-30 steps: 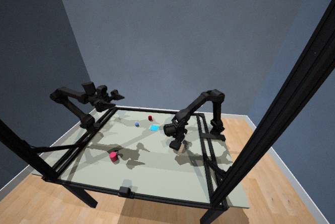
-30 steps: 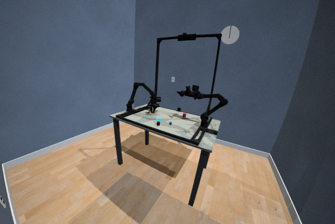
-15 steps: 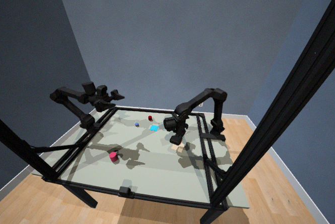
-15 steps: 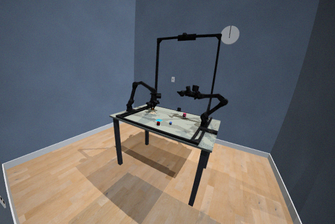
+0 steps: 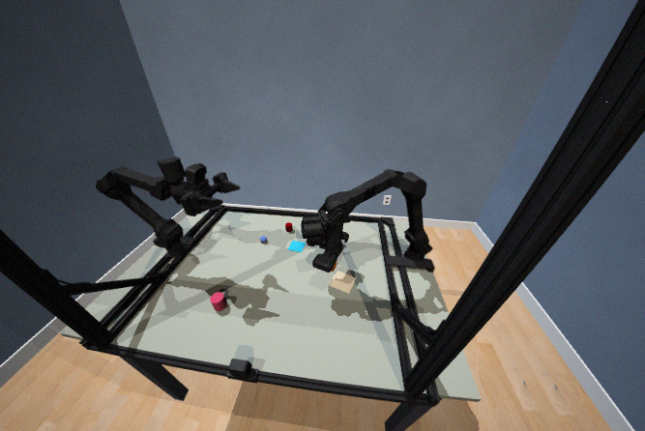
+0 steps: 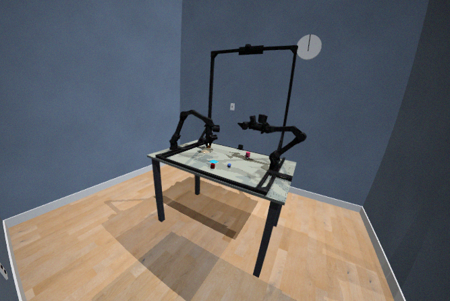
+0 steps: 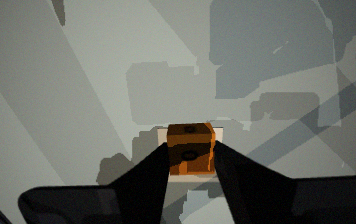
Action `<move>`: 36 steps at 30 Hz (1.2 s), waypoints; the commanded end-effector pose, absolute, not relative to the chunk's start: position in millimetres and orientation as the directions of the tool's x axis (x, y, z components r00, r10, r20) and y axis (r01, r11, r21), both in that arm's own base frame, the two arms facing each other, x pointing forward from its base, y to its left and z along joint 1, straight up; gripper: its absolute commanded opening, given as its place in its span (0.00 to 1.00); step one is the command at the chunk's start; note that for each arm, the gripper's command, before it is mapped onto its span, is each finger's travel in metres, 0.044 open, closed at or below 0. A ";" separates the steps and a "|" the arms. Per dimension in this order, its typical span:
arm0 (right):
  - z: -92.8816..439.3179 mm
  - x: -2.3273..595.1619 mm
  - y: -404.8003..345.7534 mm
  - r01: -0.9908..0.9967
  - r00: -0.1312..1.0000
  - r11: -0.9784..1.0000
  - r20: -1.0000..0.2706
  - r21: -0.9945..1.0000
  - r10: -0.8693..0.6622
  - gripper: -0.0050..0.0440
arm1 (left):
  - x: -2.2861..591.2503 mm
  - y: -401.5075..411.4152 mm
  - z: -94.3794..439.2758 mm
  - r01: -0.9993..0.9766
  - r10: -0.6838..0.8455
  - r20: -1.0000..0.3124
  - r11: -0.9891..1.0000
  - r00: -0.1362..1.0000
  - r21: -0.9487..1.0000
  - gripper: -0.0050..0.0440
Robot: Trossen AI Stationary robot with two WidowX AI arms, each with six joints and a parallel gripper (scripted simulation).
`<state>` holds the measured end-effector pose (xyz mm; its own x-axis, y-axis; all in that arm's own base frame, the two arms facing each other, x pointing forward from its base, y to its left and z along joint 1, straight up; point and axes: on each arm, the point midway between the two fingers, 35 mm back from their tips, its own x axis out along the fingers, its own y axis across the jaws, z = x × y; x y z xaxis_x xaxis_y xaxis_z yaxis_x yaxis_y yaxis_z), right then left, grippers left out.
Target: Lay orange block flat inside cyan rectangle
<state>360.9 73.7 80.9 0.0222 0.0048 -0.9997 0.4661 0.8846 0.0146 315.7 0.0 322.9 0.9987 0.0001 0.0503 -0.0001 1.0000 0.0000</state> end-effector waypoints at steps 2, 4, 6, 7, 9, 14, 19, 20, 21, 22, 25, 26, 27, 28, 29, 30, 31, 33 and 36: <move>82.1 373.3 67.3 0.455 0.025 0.891 -1.000 0.016 0.005 0.10 | 315.7 0.0 322.9 0.000 0.000 0.050 1.000 0.999 0.000 1.00; 82.8 379.9 62.9 0.450 0.028 0.893 -1.000 0.017 0.005 0.10 | 315.7 0.0 322.9 0.000 0.000 0.050 1.000 0.999 0.000 1.00; 83.3 386.4 58.2 0.446 0.032 0.895 -0.999 0.018 0.005 0.10 | 315.7 0.0 322.9 0.000 0.000 0.050 1.000 0.999 0.000 1.00; 83.6 389.5 55.9 0.443 0.033 0.896 -0.999 0.019 0.005 0.10 | 315.7 0.0 322.9 0.000 0.000 0.050 1.000 0.999 0.000 1.00; 84.0 395.8 50.9 0.439 0.036 0.898 -0.999 0.020 0.005 0.10 | 315.7 0.0 322.9 0.000 0.000 0.050 1.000 0.999 0.000 1.00; 84.8 410.9 37.9 0.428 0.044 0.904 -0.999 0.023 0.004 0.10 | 315.7 0.0 322.9 0.000 0.000 0.050 1.000 0.999 0.000 1.00; 85.0 419.5 29.5 0.421 0.049 0.907 -0.999 0.024 0.003 0.10 | 315.7 0.0 322.9 0.000 0.000 0.050 1.000 0.999 0.000 1.00; 85.0 422.3 26.7 0.419 0.051 0.908 -0.999 0.024 0.003 0.10 | 315.7 0.0 322.9 0.000 0.000 0.050 1.000 0.999 0.000 1.00; 85.1 425.0 23.8 0.416 0.052 0.909 -0.999 0.024 0.003 0.10 | 315.7 0.0 322.9 0.000 0.000 0.050 1.000 0.999 0.000 1.00; 85.0 427.7 20.8 0.414 0.054 0.910 -0.999 0.025 0.003 0.10 | 315.7 0.0 322.9 0.000 0.000 0.050 1.000 0.999 0.000 1.00; 84.9 435.6 11.8 0.407 0.058 0.913 -0.998 0.025 0.001 0.10 | 315.7 0.0 322.9 0.000 0.000 0.050 1.000 0.999 0.000 1.00; 84.9 438.2 8.7 0.405 0.060 0.914 -0.998 0.025 0.001 0.10 | 315.7 0.0 322.9 0.000 0.000 0.050 1.000 0.999 0.000 1.00; 84.8 440.7 5.6 0.403 0.061 0.915 -0.998 0.025 0.001 0.10 | 315.7 0.0 322.9 0.000 0.000 0.050 1.000 0.999 0.000 1.00; 84.7 443.1 2.4 0.401 0.063 0.916 -0.998 0.026 0.000 0.10 | 315.7 0.0 322.9 0.000 0.000 0.050 1.000 0.999 0.000 1.00; 84.5 445.6 -0.8 0.398 0.065 0.917 -0.998 0.026 0.000 0.10 | 315.7 0.0 322.9 0.000 0.000 0.050 1.000 0.999 0.000 1.00; 84.4 447.9 -4.0 0.396 0.066 0.918 -0.998 0.026 -0.001 0.10 | 315.7 0.0 322.9 0.000 0.000 0.050 1.000 0.999 0.000 1.00; 84.2 450.2 -7.3 0.394 0.068 0.919 -0.998 0.026 -0.001 0.10 | 315.7 0.0 322.9 0.000 0.000 0.050 1.000 0.999 0.000 1.00; 84.0 452.5 -10.6 0.392 0.069 0.920 -0.998 0.026 -0.002 0.10 | 315.7 0.0 322.9 0.000 0.000 0.050 1.000 0.999 0.000 1.00; 83.6 456.9 -17.3 0.387 0.072 0.922 -0.997 0.025 -0.003 0.10 | 315.7 0.0 322.9 0.000 0.000 0.050 1.000 0.999 0.000 1.00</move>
<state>450.9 -10.6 85.8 0.0715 -0.0014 -0.9974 0.3937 0.9188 0.0269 315.7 -0.1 323.0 0.9987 -0.0004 0.0505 0.0004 1.0000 0.0000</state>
